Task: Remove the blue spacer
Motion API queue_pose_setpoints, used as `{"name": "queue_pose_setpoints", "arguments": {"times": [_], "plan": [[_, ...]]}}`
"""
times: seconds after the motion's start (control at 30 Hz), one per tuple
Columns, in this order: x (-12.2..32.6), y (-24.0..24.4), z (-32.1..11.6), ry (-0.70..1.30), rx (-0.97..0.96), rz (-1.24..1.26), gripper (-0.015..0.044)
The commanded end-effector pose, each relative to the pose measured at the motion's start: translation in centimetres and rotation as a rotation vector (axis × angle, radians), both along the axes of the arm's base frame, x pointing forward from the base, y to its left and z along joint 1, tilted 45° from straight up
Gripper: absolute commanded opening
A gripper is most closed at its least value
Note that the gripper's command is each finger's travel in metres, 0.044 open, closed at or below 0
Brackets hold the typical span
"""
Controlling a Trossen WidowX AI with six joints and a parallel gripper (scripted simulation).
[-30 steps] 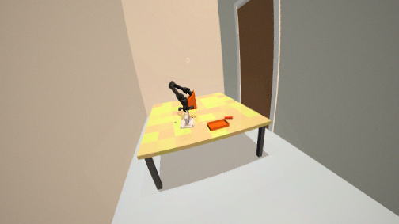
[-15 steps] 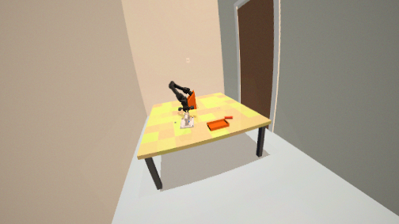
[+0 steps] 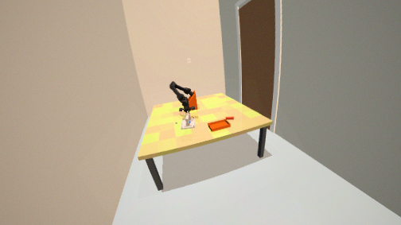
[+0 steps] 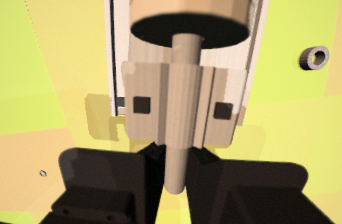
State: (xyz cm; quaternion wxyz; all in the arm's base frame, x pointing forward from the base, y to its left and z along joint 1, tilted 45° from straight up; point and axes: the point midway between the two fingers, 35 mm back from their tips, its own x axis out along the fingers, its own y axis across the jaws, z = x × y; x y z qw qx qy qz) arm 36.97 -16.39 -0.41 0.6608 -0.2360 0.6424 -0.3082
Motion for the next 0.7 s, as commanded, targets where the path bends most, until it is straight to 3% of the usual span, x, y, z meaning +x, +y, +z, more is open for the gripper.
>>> {"name": "queue_pose_setpoints", "arguments": {"times": [0.0,0.33,0.67], "plan": [[0.39,0.01,0.09,-0.010,0.003,0.003,0.0000],[0.42,0.01,0.10,-0.010,0.003,0.003,0.0000],[0.02,-0.01,-0.01,0.002,0.000,-0.001,0.0263]]}}
